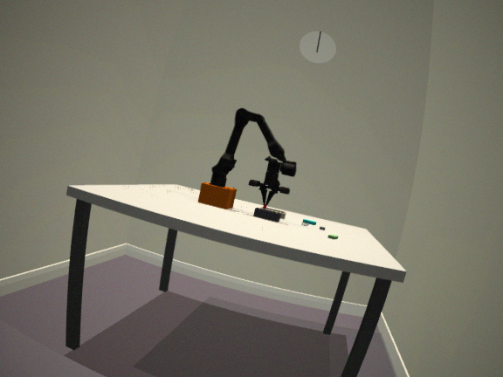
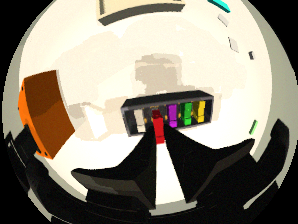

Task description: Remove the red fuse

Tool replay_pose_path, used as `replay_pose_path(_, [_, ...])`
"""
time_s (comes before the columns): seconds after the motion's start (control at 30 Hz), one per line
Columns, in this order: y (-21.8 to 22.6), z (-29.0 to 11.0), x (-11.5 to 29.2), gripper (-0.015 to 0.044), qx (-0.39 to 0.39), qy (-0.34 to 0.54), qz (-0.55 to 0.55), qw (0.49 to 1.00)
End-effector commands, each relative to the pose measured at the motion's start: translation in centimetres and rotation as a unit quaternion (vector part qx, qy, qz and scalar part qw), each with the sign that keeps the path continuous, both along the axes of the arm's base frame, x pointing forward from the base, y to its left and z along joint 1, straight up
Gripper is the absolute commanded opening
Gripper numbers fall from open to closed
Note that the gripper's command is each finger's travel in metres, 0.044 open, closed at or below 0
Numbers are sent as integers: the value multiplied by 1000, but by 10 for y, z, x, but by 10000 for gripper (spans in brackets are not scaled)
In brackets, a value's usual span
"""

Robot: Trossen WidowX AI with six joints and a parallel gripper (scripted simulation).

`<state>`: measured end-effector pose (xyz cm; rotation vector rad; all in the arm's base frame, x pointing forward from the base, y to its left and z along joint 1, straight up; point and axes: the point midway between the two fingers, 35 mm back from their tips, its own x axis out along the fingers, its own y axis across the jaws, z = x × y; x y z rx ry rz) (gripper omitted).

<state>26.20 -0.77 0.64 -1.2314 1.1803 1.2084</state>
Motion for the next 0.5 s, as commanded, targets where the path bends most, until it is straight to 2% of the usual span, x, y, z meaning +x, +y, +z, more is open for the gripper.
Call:
replay_pose_path(0.0, [-1, 3, 1, 0, -2, -1, 0, 1000])
replay_pose_path(0.47, [-1, 10, 0, 0, -3, -1, 0, 1000])
